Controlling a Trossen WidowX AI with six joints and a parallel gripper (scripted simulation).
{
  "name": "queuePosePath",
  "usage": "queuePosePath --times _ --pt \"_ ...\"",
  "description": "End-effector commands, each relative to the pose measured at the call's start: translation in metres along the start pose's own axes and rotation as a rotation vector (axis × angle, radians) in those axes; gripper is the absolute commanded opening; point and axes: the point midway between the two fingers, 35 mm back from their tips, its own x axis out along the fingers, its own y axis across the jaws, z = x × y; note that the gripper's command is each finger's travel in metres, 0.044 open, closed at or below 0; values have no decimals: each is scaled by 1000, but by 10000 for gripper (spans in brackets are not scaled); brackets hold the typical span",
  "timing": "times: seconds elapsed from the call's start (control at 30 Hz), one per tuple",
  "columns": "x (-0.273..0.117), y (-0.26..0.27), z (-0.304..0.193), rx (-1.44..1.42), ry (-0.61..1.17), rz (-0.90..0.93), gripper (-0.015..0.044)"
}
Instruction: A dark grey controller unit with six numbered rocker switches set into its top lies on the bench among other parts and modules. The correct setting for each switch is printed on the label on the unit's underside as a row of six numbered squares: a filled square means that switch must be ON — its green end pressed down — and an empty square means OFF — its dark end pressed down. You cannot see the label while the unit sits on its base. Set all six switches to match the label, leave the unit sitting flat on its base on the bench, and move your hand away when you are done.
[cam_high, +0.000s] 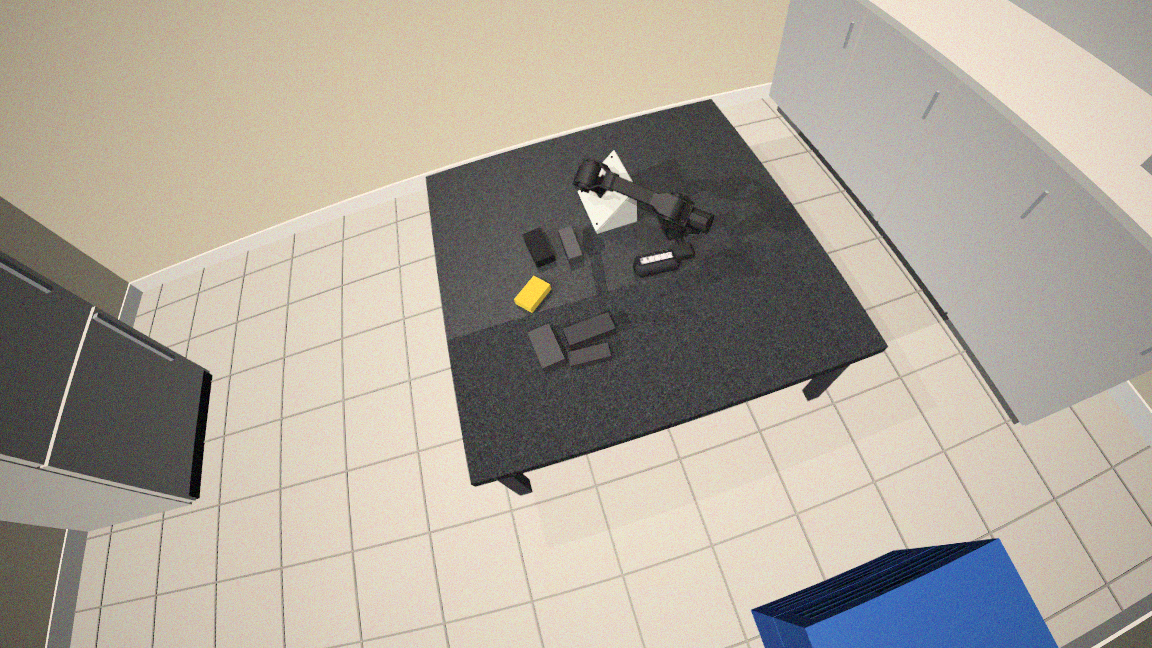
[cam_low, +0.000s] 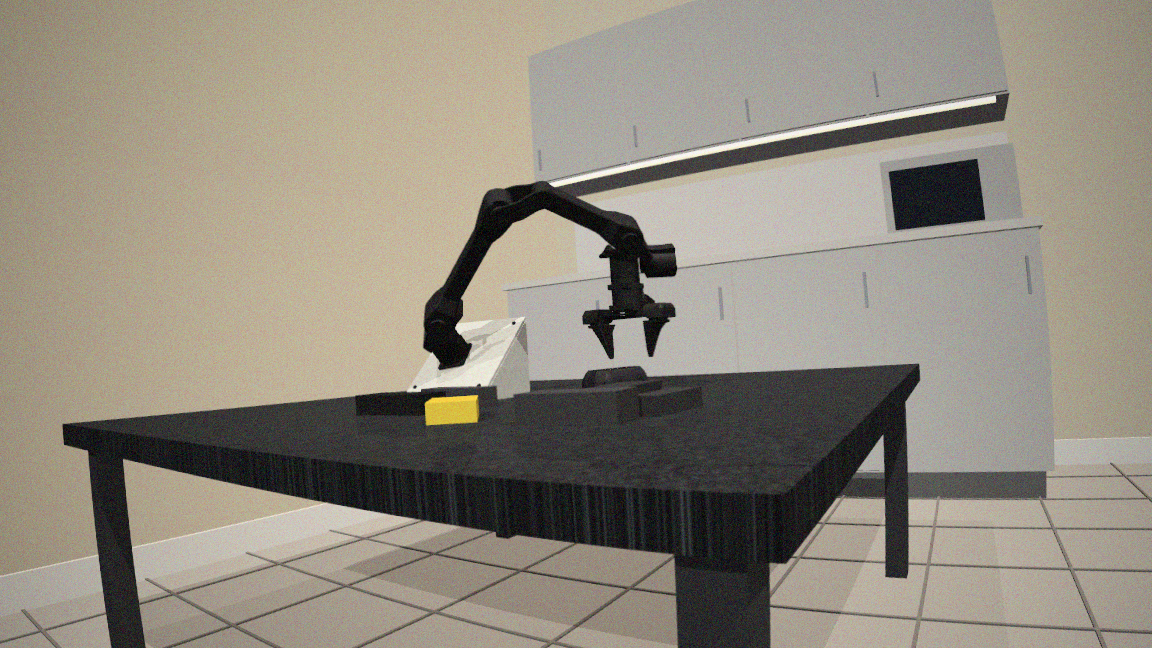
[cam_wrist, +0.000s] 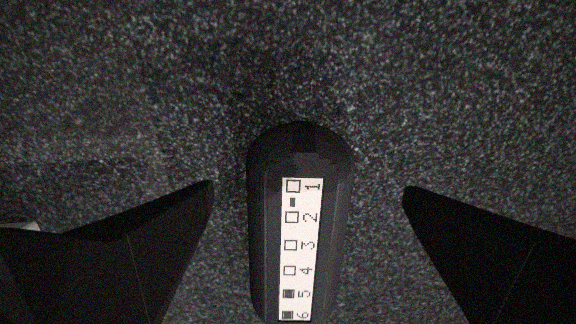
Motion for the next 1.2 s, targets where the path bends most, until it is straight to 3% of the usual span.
queuePosePath --times 0.0,0.83,0.97,1.17 --pt "7 1 -1 -9 5 0 440" --pt "44 2 -1 -2 8 3 440" --pt "44 2 -1 -2 8 3 335" --pt "44 2 -1 -2 8 3 326"
